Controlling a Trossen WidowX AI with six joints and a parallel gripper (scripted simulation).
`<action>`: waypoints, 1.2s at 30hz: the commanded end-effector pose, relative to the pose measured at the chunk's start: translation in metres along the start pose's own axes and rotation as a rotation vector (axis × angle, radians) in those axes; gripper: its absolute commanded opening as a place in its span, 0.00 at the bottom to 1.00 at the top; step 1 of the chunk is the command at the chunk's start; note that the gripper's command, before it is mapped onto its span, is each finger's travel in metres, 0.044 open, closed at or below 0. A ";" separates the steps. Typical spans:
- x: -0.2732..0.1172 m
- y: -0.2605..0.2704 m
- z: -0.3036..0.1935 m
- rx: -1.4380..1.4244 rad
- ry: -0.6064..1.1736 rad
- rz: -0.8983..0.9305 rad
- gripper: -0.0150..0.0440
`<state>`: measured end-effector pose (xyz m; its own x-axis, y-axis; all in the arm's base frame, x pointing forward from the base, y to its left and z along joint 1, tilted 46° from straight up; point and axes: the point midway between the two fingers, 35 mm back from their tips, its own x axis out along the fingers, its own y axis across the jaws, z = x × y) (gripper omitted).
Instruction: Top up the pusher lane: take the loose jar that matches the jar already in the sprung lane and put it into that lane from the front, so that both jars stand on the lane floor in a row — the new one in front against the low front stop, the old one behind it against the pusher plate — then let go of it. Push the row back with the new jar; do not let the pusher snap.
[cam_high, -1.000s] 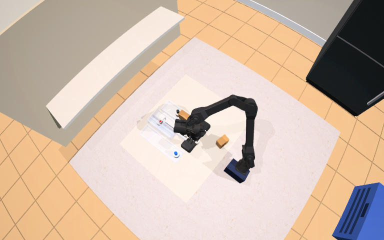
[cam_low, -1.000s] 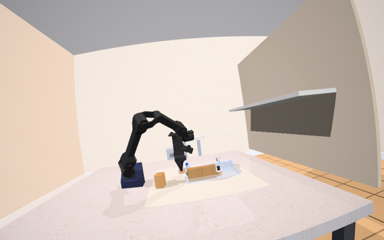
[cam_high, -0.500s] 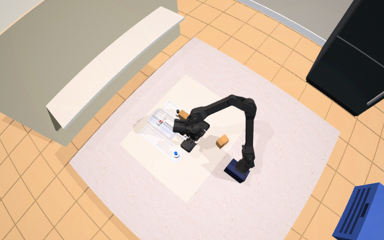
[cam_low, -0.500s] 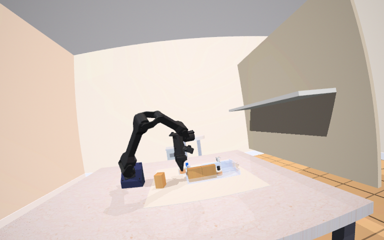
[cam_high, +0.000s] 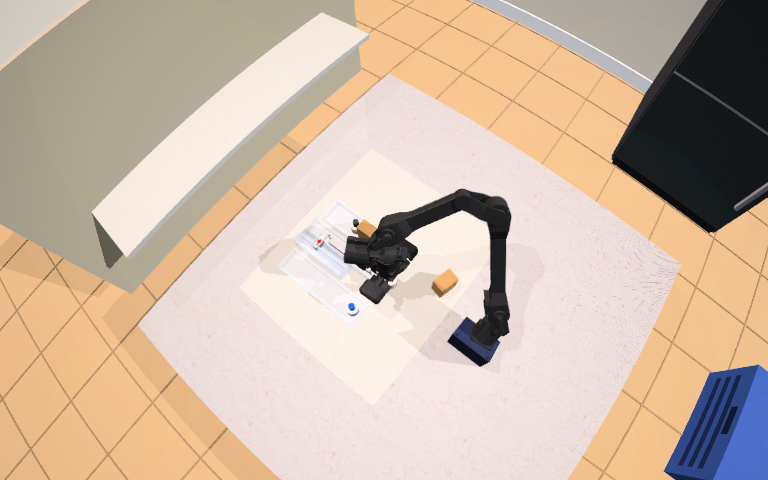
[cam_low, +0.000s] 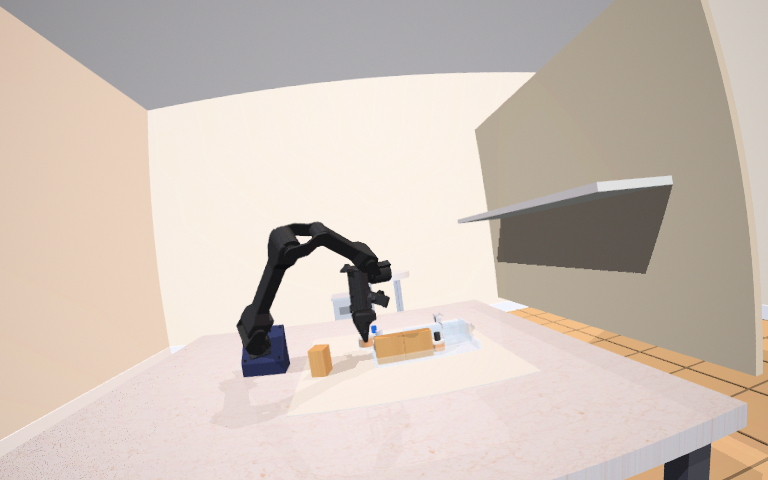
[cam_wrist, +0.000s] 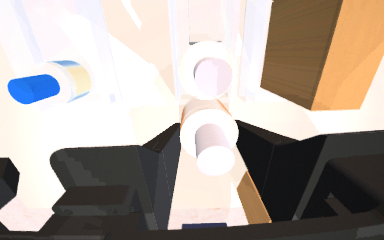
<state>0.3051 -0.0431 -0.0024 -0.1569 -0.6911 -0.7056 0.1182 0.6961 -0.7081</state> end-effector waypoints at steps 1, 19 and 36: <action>-0.001 -0.001 0.007 0.009 -0.015 -0.001 0.25; -0.001 -0.001 0.015 0.009 -0.015 -0.001 0.25; -0.001 -0.002 0.022 0.010 -0.015 -0.001 0.25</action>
<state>0.3199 -0.0461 -0.0029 -0.1578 -0.6883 -0.7081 0.1185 0.6987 -0.7055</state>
